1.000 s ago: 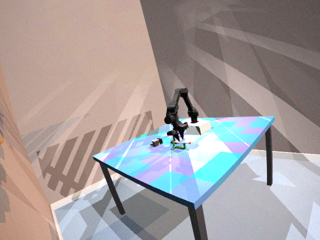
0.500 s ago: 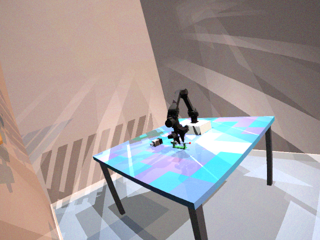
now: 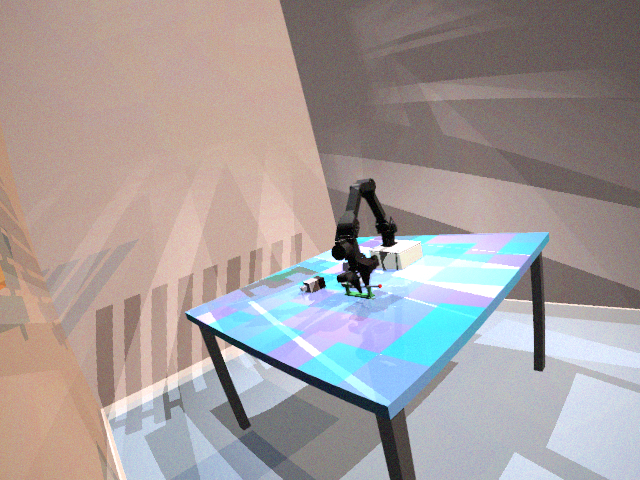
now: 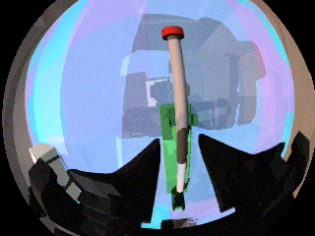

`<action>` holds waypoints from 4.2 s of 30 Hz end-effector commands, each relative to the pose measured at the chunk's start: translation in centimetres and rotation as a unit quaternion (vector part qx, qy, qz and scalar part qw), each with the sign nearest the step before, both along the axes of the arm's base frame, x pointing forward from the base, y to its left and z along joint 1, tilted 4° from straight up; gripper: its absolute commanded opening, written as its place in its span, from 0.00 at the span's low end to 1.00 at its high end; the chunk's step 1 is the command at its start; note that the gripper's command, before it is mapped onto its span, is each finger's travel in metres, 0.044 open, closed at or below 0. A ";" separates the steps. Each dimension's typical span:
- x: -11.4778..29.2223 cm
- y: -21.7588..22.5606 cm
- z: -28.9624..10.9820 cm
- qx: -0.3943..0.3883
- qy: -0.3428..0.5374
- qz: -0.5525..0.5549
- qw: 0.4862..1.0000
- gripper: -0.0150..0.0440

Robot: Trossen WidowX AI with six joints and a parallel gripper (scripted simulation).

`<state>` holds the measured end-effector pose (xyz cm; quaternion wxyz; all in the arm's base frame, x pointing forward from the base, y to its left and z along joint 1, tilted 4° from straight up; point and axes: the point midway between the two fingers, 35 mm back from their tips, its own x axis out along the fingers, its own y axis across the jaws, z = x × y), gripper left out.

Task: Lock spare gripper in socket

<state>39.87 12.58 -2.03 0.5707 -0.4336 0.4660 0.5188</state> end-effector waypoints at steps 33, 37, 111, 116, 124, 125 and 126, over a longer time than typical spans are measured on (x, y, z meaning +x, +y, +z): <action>-0.2 -0.2 1.3 -0.002 0.007 -0.001 1.000 0.25; -0.4 -0.3 1.8 -0.003 0.011 -0.001 1.000 0.25; -0.7 -6.0 -0.6 -0.006 0.013 -0.006 1.000 0.25; -0.7 -6.0 -0.7 -0.006 0.012 -0.006 1.000 0.25; -0.7 -6.0 -0.7 -0.006 0.012 -0.006 1.000 0.25; -0.7 -6.0 -0.7 -0.006 0.012 -0.006 1.000 0.25; -0.7 -6.0 -0.7 -0.006 0.012 -0.006 1.000 0.25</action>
